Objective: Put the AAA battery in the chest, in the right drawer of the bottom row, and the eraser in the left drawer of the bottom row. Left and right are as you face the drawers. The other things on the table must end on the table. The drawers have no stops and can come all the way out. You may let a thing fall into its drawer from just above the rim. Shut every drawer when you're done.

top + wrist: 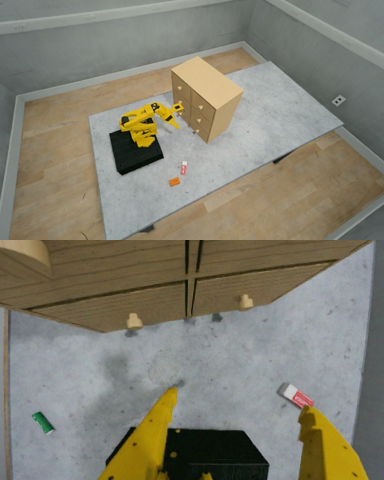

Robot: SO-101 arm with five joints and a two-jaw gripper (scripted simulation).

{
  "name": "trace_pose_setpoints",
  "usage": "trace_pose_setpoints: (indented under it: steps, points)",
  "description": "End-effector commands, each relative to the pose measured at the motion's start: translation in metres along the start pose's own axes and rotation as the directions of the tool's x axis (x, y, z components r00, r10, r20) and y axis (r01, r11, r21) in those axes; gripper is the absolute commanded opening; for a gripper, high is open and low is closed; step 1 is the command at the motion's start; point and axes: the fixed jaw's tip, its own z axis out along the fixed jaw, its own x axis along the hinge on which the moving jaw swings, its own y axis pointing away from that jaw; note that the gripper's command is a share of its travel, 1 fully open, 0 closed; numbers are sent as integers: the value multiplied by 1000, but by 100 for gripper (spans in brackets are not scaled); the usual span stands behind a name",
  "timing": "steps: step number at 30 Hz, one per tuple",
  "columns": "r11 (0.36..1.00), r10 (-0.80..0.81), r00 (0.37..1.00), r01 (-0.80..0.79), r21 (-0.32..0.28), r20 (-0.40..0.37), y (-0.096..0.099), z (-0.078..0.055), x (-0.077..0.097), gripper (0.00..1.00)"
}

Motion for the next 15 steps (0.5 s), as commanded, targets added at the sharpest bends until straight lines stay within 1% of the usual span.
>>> trace_pose_setpoints:
  steps: [1, 11, 15]
  points:
    - [1000, -12, 1000, 12, -5, -5, 1, 2, 3, 50]
    - [1000, -12, 1000, 12, -5, -5, 1, 2, 3, 50]
    - [994, -112, 994, 112, -7, -4, 2, 2, 4, 50]
